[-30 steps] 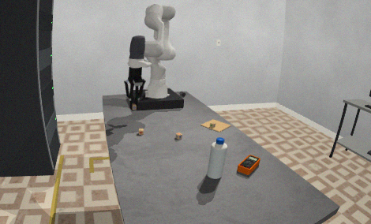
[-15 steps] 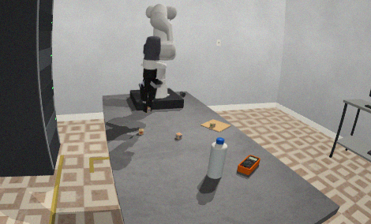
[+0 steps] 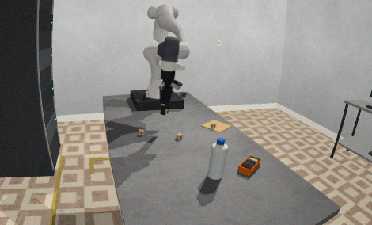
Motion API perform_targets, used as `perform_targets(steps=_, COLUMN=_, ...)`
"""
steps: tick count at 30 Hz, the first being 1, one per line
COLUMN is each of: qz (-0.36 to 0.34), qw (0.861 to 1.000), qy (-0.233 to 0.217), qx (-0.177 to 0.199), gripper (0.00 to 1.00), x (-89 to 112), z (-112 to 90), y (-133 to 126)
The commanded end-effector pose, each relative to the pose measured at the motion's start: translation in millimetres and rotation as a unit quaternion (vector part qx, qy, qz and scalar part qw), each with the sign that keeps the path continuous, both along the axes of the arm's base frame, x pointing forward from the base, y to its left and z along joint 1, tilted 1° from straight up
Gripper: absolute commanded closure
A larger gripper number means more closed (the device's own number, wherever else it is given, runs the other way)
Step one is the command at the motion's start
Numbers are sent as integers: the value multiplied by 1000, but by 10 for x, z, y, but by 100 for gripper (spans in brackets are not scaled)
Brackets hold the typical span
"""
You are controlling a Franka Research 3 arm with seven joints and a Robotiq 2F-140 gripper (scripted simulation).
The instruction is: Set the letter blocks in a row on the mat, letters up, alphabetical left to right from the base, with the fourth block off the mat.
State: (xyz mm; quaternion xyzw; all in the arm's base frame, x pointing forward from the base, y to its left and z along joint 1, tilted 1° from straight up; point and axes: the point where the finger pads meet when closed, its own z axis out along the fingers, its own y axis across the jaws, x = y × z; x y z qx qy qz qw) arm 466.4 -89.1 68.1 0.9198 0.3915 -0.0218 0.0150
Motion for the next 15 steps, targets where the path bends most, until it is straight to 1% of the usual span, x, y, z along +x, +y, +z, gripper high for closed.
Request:
perform_targets(steps=1, qz=68, qw=998, qy=7, qx=2, gripper=78, x=60, z=-20, y=219)
perform_targets(steps=9, qz=164, qw=986, qy=9, qx=4, gripper=78, x=215, z=-26, y=777)
perform_targets(steps=11, qz=164, qw=986, qy=9, qx=4, gripper=78, x=215, z=-26, y=777)
perform_targets(steps=12, qz=195, qw=981, qy=10, qx=5, gripper=78, x=253, z=-26, y=969)
perform_targets(steps=15, qz=226, qw=974, qy=10, qx=6, gripper=78, x=284, z=-27, y=1165)
